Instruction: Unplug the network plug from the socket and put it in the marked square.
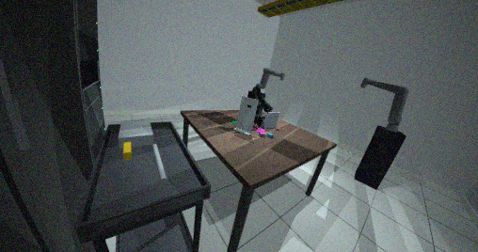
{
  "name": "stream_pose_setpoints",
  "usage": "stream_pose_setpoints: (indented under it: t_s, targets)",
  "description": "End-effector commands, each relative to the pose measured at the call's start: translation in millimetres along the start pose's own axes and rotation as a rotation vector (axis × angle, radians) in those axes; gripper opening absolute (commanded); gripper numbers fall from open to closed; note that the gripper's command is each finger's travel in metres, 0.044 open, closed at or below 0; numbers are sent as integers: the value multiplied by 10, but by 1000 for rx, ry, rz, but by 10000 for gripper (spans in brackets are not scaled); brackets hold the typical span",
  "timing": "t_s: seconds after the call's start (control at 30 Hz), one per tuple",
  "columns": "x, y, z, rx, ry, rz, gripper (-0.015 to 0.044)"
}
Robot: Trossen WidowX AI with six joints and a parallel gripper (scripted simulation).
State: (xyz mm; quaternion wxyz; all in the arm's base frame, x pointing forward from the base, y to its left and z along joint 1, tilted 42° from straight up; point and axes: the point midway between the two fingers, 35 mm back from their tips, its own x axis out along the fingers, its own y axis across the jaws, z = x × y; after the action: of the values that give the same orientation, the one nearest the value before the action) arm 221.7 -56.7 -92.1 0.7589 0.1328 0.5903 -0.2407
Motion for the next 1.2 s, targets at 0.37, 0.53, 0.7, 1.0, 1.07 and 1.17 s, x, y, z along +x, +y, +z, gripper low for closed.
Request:
stream_pose_setpoints:
  t_s: [0.37, 0.53, 0.7, 1.0, 1.07, 1.17]
  targets:
    - [86, -76, -15, -4, 2, 3, 0]
    - [72, -68, -13, -1, 1, -1, 0]
    - [72, -68, -13, -1, 1, -1, 105]
    - [61, -67, -12, -1, 1, -1, 156]
    - [45, -65, -11, -1, 1, -1, 156]
    - [22, -63, -9, -1, 1, 0, 156]
